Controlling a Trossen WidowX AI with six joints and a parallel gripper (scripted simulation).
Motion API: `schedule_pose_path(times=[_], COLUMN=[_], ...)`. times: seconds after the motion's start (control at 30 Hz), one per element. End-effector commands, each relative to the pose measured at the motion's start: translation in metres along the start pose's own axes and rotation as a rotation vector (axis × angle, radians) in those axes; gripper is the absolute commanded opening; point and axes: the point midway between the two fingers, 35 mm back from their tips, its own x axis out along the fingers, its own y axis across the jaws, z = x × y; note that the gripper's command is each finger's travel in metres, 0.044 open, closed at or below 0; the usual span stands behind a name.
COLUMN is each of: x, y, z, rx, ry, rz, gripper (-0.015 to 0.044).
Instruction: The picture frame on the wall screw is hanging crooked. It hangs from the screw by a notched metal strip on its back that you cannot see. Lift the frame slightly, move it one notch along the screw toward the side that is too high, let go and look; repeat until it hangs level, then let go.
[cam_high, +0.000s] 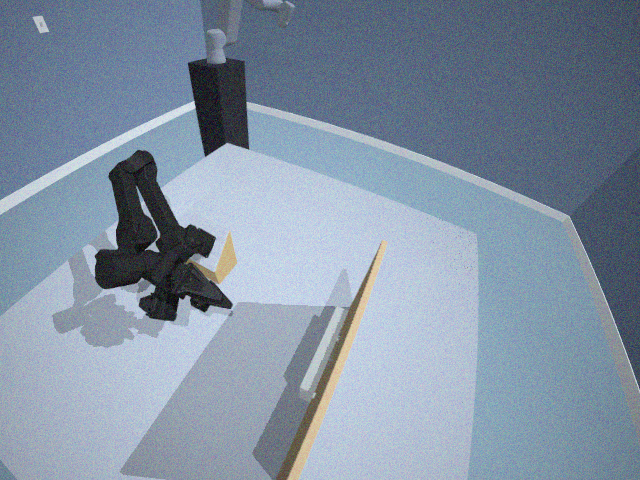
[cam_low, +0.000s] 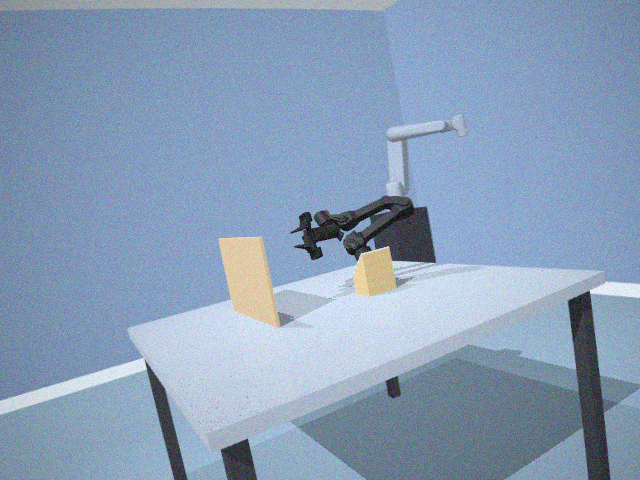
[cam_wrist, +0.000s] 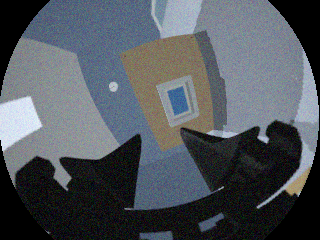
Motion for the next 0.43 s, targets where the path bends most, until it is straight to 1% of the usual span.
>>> schedule_pose_path(times=[0.0, 0.1, 0.4], x=[-0.0002, -0.0042, -0.0046], y=[0.0006, 0.0032, 0.0034], z=[-0.0004, -0.0031, -0.0033], rx=[0.021, 0.084, 0.089], ry=[-0.005, -0.019, -0.02], rz=[-0.012, -0.046, -0.048], gripper=[0.026, 0.026, 0.026])
